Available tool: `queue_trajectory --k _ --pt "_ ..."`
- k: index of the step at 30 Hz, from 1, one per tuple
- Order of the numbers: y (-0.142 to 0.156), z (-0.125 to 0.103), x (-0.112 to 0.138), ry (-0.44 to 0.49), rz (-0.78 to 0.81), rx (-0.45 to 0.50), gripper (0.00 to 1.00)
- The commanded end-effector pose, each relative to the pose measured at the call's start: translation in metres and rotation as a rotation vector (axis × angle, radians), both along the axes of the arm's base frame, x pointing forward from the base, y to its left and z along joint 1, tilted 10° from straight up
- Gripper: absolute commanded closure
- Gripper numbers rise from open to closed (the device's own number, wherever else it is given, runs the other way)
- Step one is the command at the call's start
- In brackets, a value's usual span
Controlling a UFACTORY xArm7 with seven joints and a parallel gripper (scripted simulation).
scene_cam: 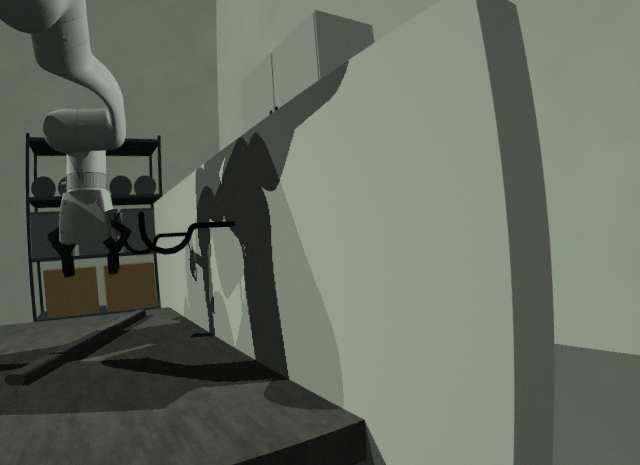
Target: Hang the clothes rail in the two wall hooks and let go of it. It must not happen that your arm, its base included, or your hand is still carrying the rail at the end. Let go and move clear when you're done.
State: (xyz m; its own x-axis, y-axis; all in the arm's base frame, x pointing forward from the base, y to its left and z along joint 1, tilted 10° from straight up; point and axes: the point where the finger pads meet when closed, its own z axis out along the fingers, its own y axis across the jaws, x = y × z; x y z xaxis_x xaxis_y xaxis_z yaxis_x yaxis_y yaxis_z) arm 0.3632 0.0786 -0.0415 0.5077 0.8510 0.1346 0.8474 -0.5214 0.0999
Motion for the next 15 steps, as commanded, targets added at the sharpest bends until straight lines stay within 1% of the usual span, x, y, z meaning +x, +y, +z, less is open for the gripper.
queue_trajectory --k 1,3,15 --pt "0.001 -0.005 0.002 -0.003 0.000 0.000 0.00" --pt "0.001 -0.005 0.002 -0.003 0.000 0.000 0.00" --pt "0.002 -0.025 0.005 -0.003 0.001 0.000 0.00"
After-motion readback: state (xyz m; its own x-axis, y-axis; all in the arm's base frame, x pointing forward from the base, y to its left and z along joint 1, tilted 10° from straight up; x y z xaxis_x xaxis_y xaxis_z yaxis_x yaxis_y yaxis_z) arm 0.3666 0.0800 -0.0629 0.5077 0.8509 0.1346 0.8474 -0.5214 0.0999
